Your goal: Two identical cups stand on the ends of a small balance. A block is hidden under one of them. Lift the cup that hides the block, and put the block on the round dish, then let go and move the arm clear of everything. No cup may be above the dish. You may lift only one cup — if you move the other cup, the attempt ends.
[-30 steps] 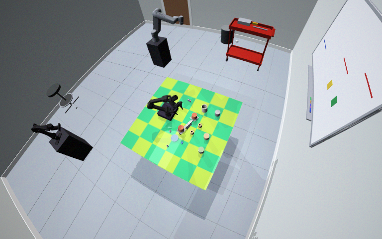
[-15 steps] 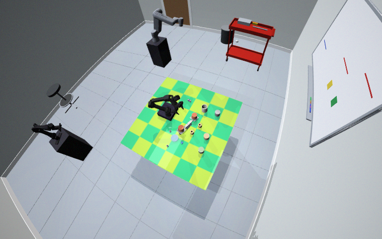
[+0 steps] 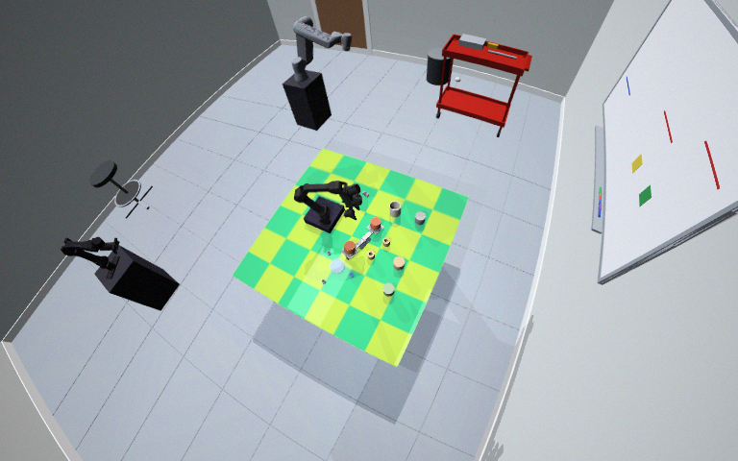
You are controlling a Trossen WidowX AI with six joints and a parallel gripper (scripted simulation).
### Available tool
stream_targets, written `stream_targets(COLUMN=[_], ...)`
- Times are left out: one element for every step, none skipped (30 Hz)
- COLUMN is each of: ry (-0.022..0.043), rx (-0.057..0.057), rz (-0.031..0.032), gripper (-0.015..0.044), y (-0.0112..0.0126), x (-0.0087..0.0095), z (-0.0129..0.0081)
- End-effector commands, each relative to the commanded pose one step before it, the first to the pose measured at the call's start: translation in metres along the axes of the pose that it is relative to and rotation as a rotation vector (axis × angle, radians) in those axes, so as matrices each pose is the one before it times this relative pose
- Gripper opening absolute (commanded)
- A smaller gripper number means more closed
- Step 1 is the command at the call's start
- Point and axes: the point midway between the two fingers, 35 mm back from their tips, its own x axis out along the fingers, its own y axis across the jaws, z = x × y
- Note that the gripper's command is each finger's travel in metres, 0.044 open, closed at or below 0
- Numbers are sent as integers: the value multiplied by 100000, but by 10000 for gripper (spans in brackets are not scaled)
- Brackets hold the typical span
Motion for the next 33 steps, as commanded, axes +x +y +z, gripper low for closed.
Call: stream_targets(ry=[5479, 1062, 1031, 998, 964, 895, 858, 824, 790, 754, 718, 680, 642, 603, 564, 548, 513, 463, 412, 360, 308, 256, 203, 149, 96, 42, -13, -68, -93, -72, -27, 0, 0], rx=[-14008, -3029, -3016, -3003, -2990, -2810, -2785, -2773, -2761, -2749, -2737, -2726, -2714, -2702, -2690, -2911, -2971, -2958, -2945, -2931, -2918, -2905, -2892, -2879, -2866, -2861, -2869, -2844, -2246, -1344, -447, 0, 0], rz=[4511, 1017, 1052, 1086, 1120, 1109, 1132, 1159, 1185, 1210, 1234, 1257, 1278, 1299, 1318, 1403, 1458, 1476, 1493, 1507, 1520, 1531, 1540, 1547, 1552, 1559, 1572, 1564, 1238, 742, 247, 0, 0], gripper=[440, 440, 440, 440, 440, 440, 440, 440, 440, 440, 440, 440, 440, 440, 440, 440, 440, 440, 440, 440, 440, 440, 440, 440, 440, 440, 440, 440, 440, 440, 440, 440, 440], y=[728, 103, 92, 80, 68, 56, 45, 35, 24, 13, 2, -9, -20, -31, -42, -60, -74, -87, -100, -112, -124, -136, -148, -159, -170, -180, -192, -201, -167, -104, -35, 0, 0], x=[1102, 258, 265, 272, 279, 274, 279, 285, 292, 298, 304, 310, 316, 322, 328, 352, 368, 374, 381, 388, 395, 401, 408, 414, 420, 428, 437, 441, 354, 214, 72, 0, 0], z=[1242, 302, 305, 308, 310, 296, 296, 296, 296, 296, 295, 293, 291, 289, 286, 301, 304, 299, 293, 286, 279, 271, 263, 254, 244, 235, 226, 213, 160, 92, 30, 0, 0])
